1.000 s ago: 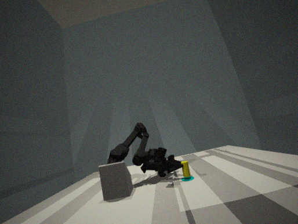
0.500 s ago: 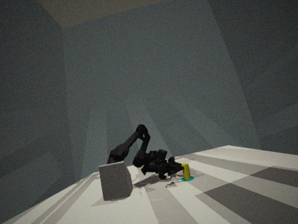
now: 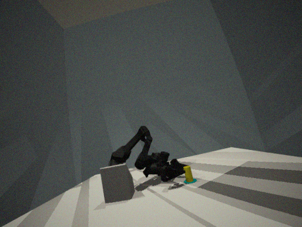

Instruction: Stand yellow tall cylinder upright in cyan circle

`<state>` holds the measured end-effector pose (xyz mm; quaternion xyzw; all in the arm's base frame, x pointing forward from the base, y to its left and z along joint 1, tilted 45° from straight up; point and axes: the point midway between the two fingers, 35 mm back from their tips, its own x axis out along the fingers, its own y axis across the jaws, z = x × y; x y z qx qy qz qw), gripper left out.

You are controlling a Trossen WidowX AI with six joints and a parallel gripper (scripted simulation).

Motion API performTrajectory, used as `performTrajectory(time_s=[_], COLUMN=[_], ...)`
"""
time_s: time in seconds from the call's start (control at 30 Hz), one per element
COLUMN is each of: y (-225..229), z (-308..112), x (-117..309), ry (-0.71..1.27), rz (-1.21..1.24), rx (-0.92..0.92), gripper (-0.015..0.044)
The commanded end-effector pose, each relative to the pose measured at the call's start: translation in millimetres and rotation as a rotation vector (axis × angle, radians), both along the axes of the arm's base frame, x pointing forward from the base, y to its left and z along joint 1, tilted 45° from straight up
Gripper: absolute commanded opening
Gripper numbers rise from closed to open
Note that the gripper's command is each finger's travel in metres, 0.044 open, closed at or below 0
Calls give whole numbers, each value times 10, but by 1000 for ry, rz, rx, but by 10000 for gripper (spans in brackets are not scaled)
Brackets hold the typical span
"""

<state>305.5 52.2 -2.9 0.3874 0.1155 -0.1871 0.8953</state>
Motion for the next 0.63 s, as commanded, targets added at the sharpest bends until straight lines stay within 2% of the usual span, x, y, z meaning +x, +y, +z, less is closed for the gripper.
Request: performTrajectory(time_s=[0.0,0.6], y=[-54,-545], z=[72,551], x=[25,31], ry=[-3,-9], rz=[-3,-10], rx=[4,3], gripper=[400,400])
